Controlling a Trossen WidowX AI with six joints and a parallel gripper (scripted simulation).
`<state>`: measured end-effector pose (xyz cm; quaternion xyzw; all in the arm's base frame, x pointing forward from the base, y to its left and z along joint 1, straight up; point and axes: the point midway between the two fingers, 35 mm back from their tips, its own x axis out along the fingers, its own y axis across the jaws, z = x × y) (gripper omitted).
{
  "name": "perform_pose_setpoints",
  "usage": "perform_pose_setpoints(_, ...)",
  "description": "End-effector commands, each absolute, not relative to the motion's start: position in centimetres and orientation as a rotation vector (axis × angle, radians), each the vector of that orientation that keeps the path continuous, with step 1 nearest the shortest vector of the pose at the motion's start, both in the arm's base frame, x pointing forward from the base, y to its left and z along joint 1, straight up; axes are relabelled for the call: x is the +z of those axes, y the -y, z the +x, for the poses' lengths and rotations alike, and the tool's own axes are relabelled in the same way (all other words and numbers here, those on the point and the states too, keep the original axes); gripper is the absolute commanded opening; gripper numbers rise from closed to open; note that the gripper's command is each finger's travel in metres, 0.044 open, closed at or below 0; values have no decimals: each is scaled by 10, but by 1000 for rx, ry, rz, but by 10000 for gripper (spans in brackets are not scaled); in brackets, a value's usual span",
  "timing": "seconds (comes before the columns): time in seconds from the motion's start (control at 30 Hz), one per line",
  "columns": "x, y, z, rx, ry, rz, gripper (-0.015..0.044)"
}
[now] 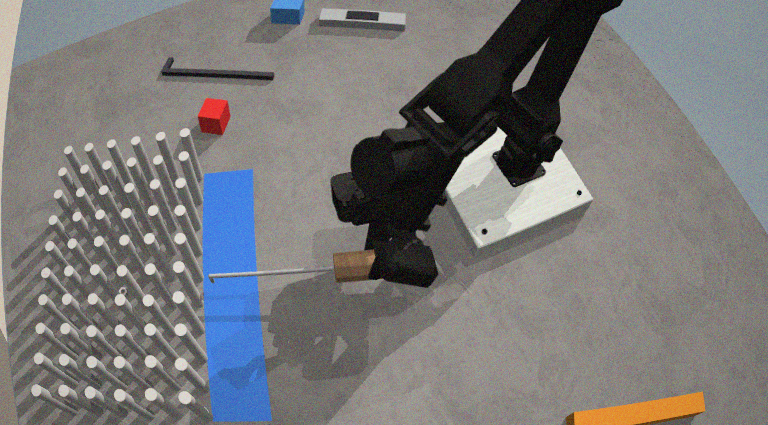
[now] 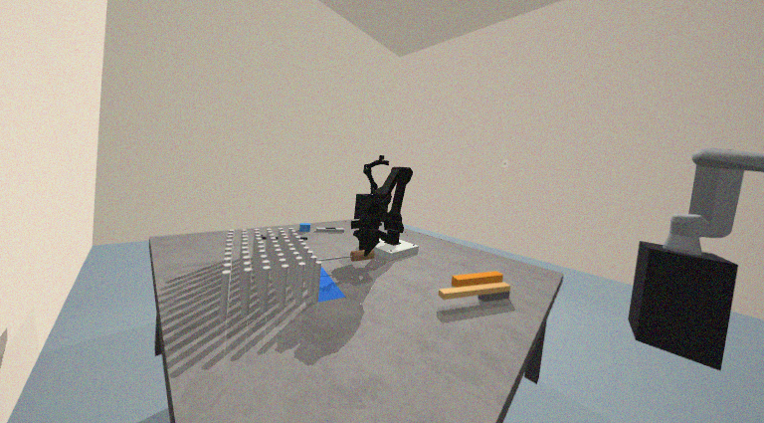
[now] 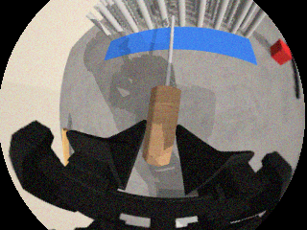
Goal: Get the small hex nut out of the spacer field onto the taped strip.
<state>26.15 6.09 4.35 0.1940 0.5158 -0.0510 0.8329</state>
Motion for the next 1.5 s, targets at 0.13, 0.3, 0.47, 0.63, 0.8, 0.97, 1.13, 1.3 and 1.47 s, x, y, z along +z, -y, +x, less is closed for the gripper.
perform_pose_setpoints(0.13, 42, -61, 266, -98, -1081, 412, 0)
perform_pose_setpoints(0.3, 42, -60, 269, -98, -1081, 412, 0)
perform_pose_setpoints(0.47, 42, -60, 271, -98, -1081, 412, 0)
perform_pose_setpoints(0.63, 42, -59, 274, -98, -1081, 412, 0)
perform_pose_setpoints(0.8, 43, -58, 277, -98, -1080, 412, 0)
perform_pose_setpoints(0.97, 43, -57, 281, -98, -1080, 411, 0)
perform_pose_setpoints(1.13, 43, -56, 284, -98, -1080, 411, 0)
perform_pose_setpoints(1.3, 43, -55, 287, -98, -1080, 411, 0)
perform_pose_setpoints(1.47, 43, -54, 290, -98, -1080, 411, 0)
